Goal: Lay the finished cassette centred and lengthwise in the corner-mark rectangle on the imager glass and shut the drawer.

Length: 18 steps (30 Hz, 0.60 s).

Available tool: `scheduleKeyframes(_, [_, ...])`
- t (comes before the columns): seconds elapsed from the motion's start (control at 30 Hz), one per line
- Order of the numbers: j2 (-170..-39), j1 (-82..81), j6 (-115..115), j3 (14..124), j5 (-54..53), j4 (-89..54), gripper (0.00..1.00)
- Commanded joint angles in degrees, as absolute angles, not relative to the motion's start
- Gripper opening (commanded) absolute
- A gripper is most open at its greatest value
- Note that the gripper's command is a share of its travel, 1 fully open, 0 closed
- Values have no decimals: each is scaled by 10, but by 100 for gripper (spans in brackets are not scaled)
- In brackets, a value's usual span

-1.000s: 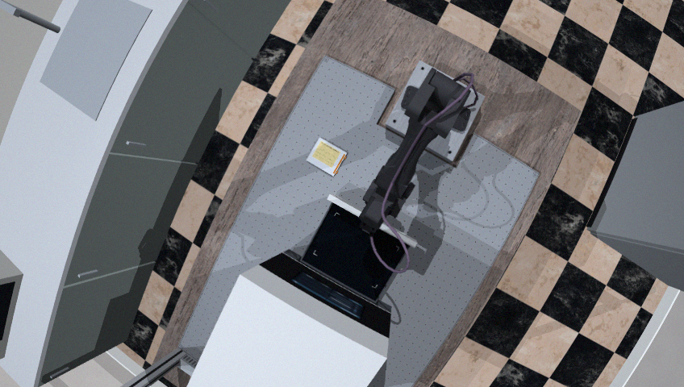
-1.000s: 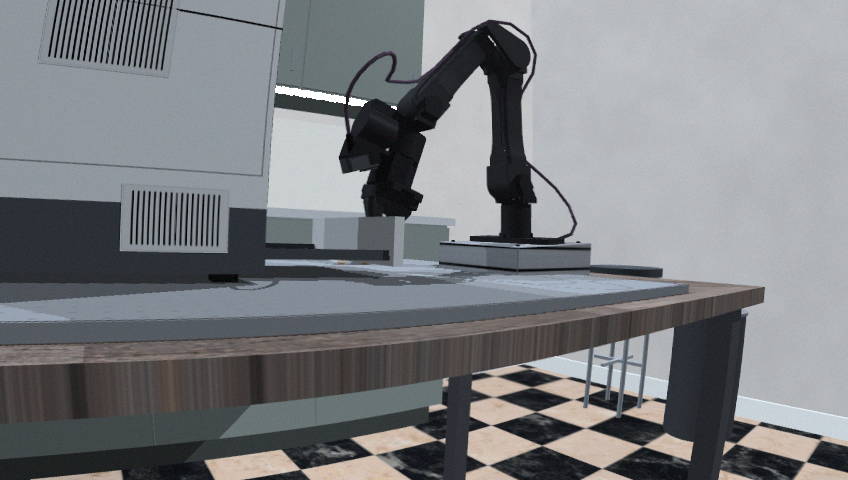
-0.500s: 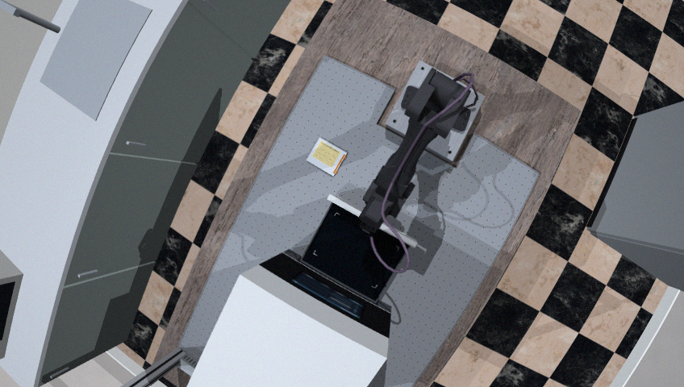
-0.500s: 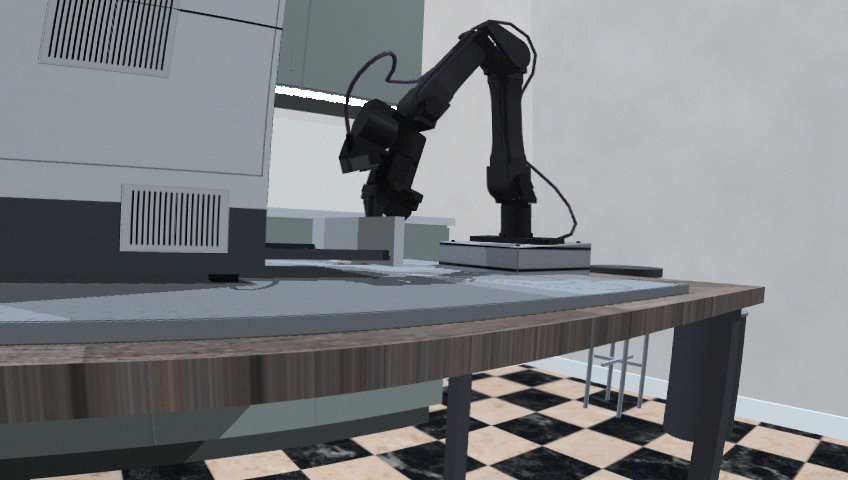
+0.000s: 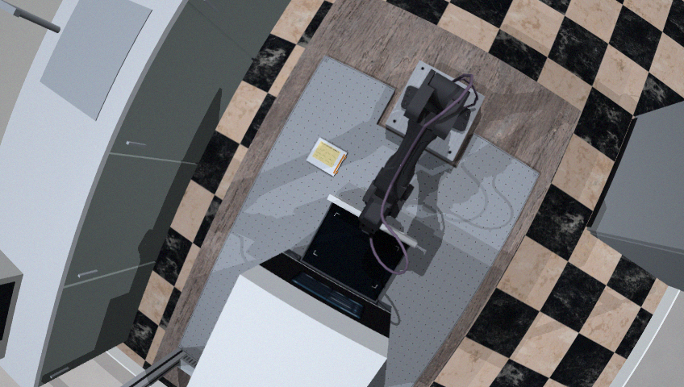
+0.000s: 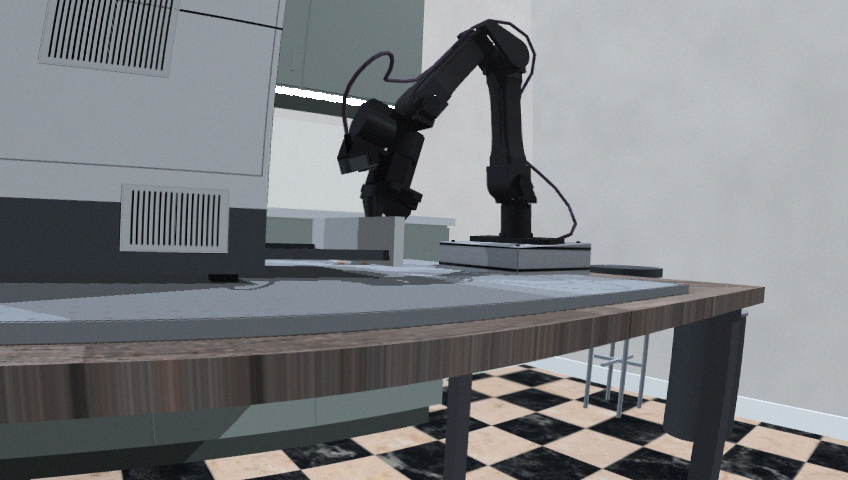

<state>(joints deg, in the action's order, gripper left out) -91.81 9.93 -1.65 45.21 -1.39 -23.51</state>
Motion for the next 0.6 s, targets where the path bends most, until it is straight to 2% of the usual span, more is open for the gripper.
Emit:
scheduleKeyframes(0.0, [-927, 103, -21, 482, -16, -270, 0])
scheduleKeyframes(0.33, [-934, 100, -18, 489, -15, -266, 0])
scheduleKeyframes(0.37, [-934, 100, -18, 489, -15, -266, 35])
scheduleKeyframes(0.57, [-934, 100, -18, 489, -15, -266, 35])
